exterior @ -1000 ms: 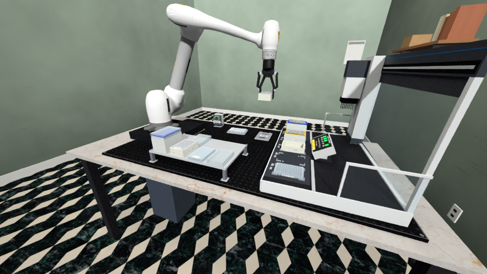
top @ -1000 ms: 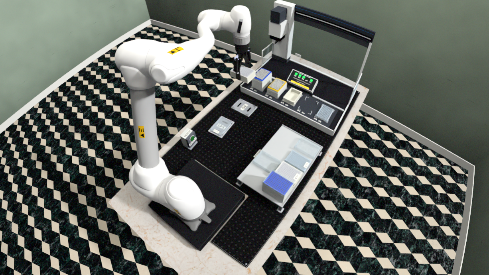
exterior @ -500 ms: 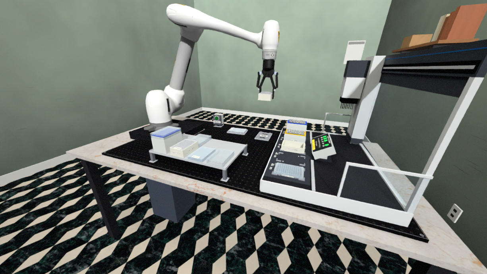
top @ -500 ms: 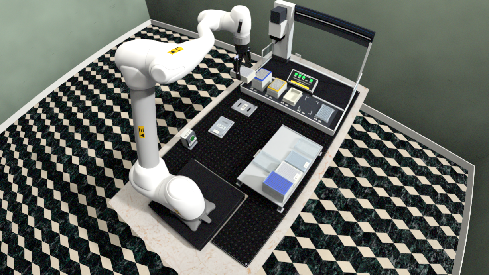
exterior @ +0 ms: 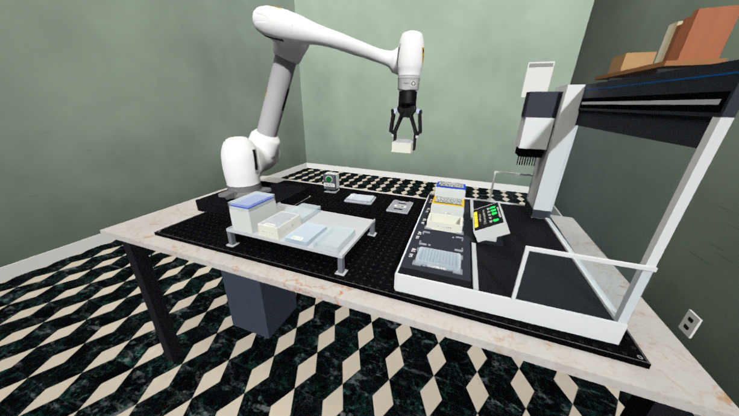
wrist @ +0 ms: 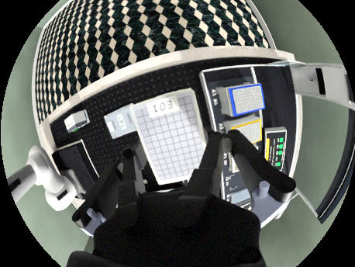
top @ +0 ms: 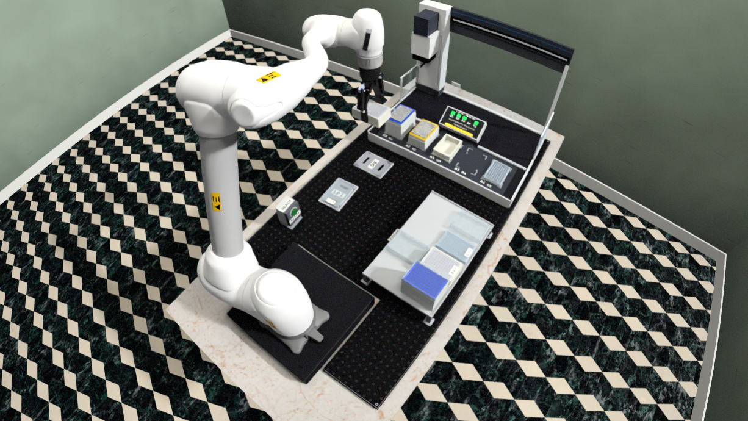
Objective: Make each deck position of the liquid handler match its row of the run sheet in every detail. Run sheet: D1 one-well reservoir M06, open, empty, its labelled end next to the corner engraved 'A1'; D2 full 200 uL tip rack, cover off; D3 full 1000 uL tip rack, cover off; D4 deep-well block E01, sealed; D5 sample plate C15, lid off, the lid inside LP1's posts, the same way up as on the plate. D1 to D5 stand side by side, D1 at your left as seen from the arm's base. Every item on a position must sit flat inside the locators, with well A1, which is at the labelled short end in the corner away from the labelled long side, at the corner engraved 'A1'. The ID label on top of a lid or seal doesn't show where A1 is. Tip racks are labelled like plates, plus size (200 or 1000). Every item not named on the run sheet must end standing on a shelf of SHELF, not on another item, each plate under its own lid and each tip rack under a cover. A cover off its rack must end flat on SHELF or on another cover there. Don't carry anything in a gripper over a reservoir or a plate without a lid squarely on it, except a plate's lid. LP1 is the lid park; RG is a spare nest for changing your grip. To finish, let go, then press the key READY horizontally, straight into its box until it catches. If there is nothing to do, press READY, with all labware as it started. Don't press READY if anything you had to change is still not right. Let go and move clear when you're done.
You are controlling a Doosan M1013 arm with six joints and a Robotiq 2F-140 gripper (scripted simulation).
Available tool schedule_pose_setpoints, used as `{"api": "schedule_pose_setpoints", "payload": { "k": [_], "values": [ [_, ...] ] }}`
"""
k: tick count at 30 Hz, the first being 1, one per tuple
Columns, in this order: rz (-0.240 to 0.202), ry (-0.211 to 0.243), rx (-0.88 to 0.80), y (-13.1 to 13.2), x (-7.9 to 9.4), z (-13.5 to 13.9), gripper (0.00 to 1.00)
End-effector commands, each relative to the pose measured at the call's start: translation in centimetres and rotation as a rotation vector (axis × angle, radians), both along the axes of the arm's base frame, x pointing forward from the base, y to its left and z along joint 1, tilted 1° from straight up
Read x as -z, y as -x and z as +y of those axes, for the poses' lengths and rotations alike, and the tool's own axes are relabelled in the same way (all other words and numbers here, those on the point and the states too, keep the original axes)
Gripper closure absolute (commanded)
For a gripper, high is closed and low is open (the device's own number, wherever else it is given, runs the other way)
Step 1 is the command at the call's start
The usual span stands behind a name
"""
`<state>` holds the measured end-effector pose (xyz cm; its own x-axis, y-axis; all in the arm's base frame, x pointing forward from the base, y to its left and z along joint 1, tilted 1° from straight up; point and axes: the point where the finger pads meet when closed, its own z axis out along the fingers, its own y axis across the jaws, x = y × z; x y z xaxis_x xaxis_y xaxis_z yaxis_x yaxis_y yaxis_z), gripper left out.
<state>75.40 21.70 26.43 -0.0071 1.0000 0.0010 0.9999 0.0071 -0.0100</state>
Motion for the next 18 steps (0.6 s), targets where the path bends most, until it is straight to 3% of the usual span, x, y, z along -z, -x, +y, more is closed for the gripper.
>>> {"api": "schedule_pose_setpoints", "payload": {
  "k": [1, 18],
  "values": [
    [-0.001, -0.001, 0.0, 0.0, -0.1, 0.0, 0.9],
    [-0.001, -0.001, 0.0, 0.0, 2.4, 0.0, 0.9]
  ]
}}
